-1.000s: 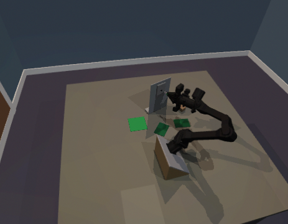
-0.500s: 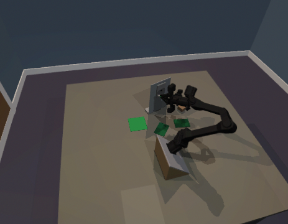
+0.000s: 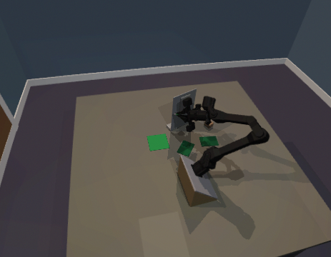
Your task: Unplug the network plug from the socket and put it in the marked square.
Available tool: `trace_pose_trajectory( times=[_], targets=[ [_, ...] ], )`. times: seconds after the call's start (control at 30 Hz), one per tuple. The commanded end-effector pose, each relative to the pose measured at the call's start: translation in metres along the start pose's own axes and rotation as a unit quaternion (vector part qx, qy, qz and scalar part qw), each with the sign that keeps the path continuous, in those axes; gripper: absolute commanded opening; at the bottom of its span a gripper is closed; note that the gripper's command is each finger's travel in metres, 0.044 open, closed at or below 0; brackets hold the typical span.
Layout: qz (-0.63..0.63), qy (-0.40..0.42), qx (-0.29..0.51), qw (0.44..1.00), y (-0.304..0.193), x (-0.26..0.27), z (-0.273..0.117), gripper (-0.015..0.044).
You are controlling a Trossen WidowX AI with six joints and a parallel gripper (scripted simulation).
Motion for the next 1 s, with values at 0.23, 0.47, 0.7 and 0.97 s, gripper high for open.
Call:
trace_pose_trajectory(
  times=[0.23,0.47,0.7,0.97],
  targets=[
    [0.019,-0.065,-0.02,0.998,-0.02,-0.003,0.03,0.0],
    [0.025,-0.099,-0.037,0.994,-0.034,-0.006,0.046,0.0],
    [0.027,-0.13,-0.059,0.989,-0.049,-0.01,0.061,0.0],
    [0.025,-0.16,-0.088,0.983,-0.067,-0.016,0.077,0.0]
  ],
)
Point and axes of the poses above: the point midway between the two fingers, 35 mm back from their tips, its own z axis out along the fingers, its own x axis across the jaws, y = z × x, the point moved 10 cm from there along -z, back along the fingers, and after that the axes turned 8 degrees about z, right-handed, at the moved point
